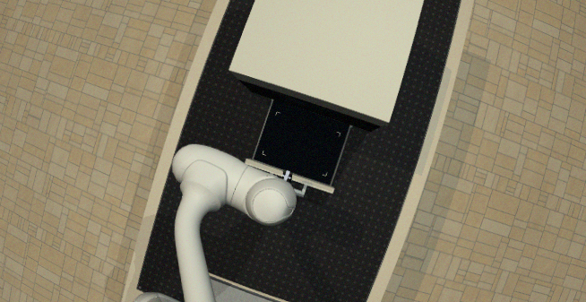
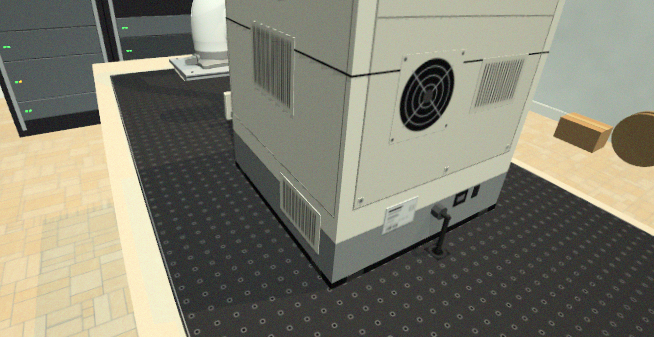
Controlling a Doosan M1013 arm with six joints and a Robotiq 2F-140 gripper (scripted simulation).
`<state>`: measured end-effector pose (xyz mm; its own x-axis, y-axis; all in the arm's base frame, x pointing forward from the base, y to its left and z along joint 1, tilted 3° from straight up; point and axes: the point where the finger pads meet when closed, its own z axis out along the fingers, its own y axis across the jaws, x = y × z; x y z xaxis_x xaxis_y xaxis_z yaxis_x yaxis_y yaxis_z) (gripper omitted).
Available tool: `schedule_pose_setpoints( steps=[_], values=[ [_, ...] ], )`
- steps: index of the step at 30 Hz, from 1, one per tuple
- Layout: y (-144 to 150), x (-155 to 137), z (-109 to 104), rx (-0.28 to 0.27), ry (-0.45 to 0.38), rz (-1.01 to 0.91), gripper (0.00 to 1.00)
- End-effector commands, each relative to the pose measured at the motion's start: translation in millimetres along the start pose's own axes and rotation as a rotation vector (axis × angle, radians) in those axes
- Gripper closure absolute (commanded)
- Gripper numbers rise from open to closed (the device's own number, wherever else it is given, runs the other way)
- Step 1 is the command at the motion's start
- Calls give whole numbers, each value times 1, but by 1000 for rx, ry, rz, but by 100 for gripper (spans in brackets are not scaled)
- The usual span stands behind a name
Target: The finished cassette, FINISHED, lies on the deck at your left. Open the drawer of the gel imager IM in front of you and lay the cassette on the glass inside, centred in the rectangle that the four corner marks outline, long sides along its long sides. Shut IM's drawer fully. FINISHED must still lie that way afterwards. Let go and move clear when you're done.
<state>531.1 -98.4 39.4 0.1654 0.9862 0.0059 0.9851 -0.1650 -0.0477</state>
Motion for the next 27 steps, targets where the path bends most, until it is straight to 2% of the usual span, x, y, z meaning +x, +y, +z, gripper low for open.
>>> schedule_pose_setpoints(
  steps=[1,7,8,27],
  values=[
    [0,0,0,0,0,0,90],
    [0,0,0,0,0,0,90],
    [0,0,0,0,0,0,73],
    [0,0,-3,0,0,0,73]
  ],
)
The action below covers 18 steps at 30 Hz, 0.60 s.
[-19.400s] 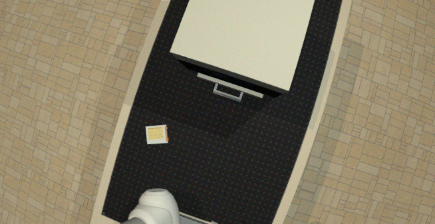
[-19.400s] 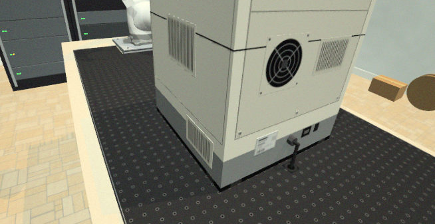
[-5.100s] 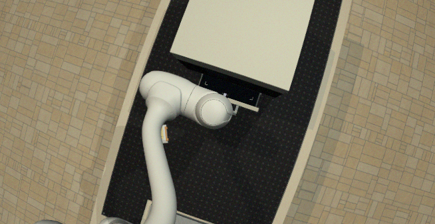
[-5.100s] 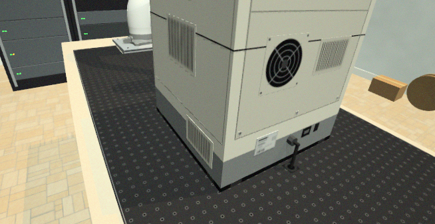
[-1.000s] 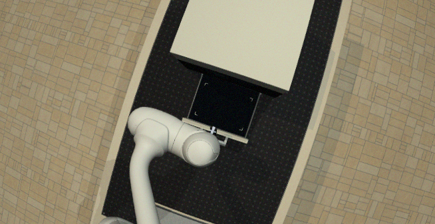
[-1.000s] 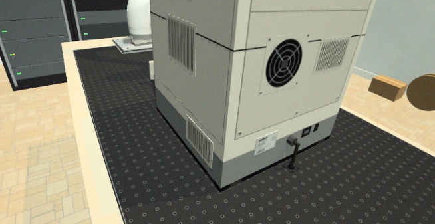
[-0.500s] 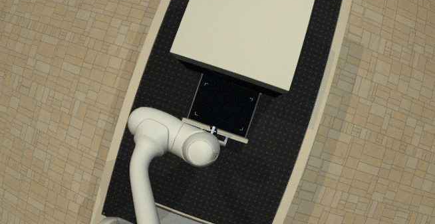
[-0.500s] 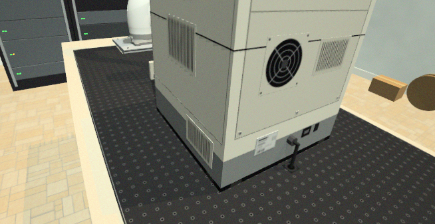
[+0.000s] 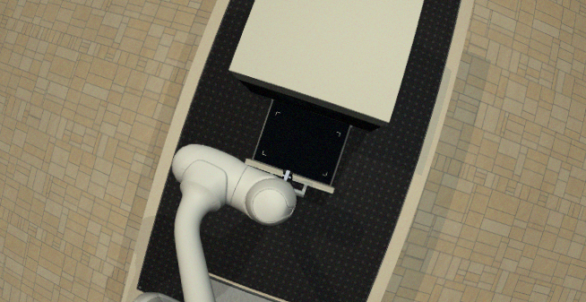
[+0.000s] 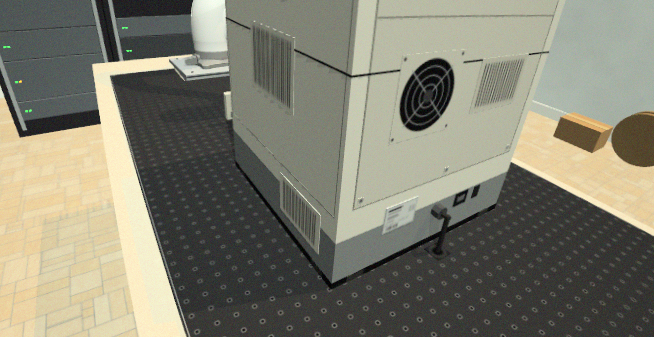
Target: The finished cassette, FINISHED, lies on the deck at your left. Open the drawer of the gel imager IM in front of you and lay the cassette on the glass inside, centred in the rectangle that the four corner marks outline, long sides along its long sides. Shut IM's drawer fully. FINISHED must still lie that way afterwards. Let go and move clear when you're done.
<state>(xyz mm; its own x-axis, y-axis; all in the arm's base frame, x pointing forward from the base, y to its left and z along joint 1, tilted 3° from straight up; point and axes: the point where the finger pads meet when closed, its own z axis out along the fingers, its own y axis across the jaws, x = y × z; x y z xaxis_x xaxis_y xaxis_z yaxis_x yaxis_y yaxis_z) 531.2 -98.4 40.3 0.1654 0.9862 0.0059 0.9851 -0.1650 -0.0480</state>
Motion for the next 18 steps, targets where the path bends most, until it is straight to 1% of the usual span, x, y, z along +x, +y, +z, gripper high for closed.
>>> schedule_pose_setpoints(
  steps=[1,18],
  values=[
    [0,0,-3,0,0,0,73],
    [0,0,-23,0,0,0,73]
  ],
)
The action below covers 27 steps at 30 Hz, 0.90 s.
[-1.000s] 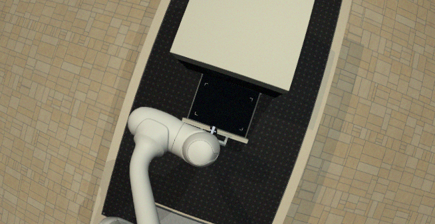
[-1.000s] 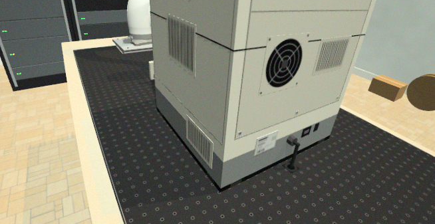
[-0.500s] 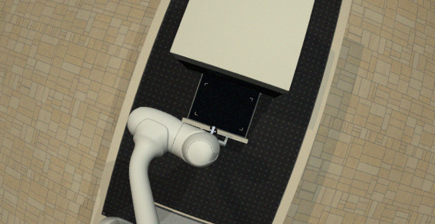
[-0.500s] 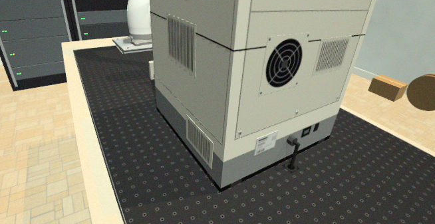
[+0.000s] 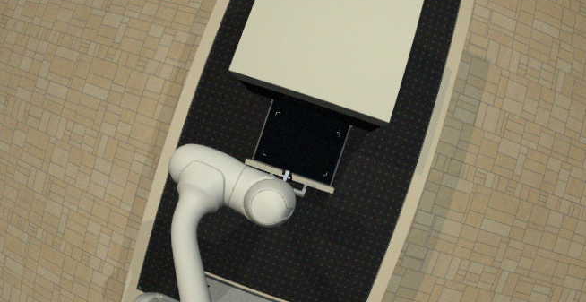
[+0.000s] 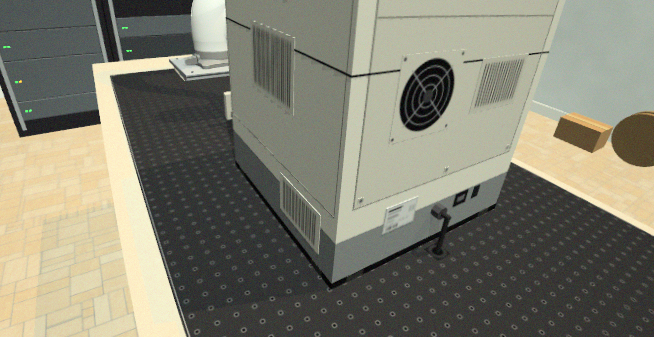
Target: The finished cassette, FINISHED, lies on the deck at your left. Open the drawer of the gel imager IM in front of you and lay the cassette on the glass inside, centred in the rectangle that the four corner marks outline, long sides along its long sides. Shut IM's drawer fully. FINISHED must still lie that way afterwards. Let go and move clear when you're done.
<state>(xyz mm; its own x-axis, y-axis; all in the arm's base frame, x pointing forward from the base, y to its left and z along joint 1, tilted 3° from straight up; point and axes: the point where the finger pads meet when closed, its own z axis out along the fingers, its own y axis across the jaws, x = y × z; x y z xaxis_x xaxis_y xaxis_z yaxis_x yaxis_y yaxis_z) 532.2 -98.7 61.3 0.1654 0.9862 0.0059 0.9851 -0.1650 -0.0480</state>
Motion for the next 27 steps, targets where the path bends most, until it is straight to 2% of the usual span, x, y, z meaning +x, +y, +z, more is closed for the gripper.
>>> schedule_pose_setpoints(
  steps=[1,27],
  values=[
    [0,0,-3,0,0,0,73],
    [0,0,-35,0,0,0,73]
  ],
)
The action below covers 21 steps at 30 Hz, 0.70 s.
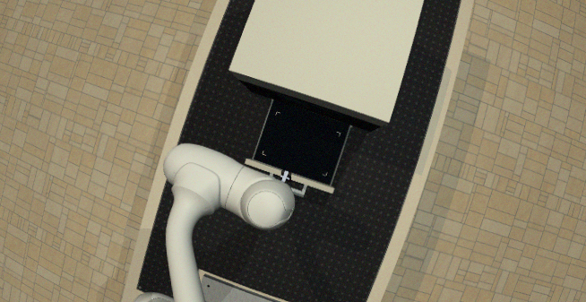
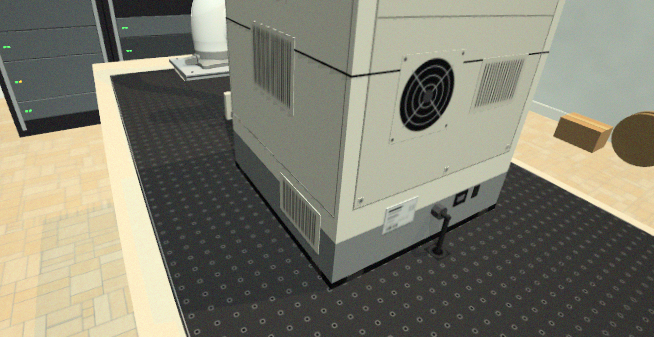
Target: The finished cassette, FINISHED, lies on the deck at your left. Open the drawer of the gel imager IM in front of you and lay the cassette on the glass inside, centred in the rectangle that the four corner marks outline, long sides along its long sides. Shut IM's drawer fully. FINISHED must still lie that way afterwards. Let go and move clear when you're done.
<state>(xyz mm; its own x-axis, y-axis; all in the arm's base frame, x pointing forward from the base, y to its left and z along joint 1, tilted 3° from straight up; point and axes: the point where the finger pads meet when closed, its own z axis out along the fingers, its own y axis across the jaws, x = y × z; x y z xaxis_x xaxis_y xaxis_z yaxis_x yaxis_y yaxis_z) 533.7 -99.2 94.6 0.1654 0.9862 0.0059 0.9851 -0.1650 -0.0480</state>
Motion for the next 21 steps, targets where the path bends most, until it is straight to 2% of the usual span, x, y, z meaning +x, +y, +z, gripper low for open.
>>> schedule_pose_setpoints(
  steps=[1,16,17,19,21],
  values=[
    [0,0,-2,0,0,0,73],
    [0,0,-15,0,0,0,73],
    [2,1,-19,0,0,33,0],
    [2,1,-19,0,0,33,0],
    [6,2,-28,0,0,100,0]
  ],
)
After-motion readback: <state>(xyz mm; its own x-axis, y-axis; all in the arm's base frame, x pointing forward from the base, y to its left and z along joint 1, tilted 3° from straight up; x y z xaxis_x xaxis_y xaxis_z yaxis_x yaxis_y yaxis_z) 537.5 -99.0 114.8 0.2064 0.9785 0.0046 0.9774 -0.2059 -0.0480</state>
